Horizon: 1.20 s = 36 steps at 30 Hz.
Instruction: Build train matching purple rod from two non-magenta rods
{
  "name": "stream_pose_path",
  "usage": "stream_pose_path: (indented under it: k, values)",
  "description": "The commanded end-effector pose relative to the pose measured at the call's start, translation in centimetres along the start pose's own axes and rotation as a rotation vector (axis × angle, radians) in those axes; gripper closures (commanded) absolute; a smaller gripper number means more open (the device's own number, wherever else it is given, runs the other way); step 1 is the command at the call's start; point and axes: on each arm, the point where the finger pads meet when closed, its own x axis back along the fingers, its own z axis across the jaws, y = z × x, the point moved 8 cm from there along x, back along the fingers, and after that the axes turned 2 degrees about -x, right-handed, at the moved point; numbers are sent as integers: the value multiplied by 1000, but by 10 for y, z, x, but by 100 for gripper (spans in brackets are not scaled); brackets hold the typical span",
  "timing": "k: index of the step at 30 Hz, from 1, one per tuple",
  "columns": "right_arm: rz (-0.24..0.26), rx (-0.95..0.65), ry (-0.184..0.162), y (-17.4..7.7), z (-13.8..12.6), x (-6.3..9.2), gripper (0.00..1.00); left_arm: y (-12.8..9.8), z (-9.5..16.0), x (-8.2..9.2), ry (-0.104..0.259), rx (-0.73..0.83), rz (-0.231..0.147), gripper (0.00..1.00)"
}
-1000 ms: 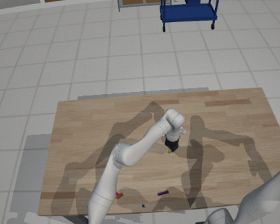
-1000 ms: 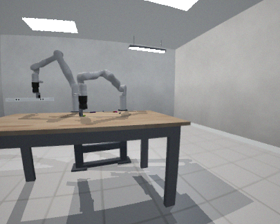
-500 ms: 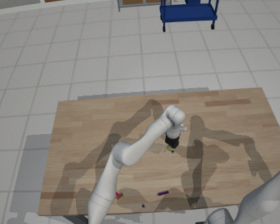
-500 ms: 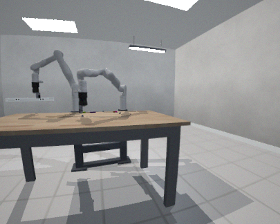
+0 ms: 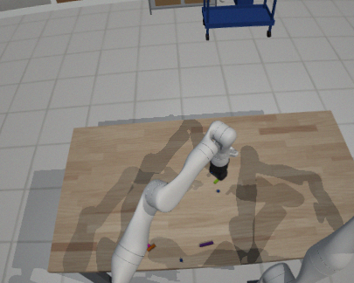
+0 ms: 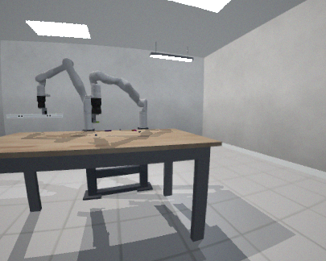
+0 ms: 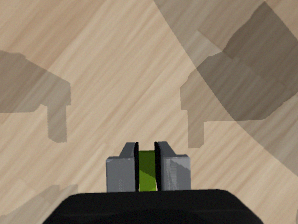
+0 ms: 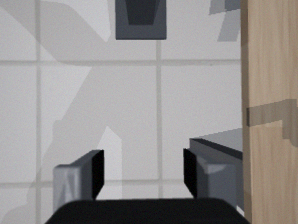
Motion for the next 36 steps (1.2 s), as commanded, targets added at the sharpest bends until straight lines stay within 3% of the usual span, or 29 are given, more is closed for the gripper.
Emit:
stream_pose_path:
  k: [1,23,36]
  values:
    - [-2,0,0,0,0,1,0,0,0,3,-1,0,1,76]
    - [-2,0,0,0,0,1,0,1,4,7,-1,9,8,76]
    - [-2,0,0,0,0,1,0,21,29,26,3,66,41,76]
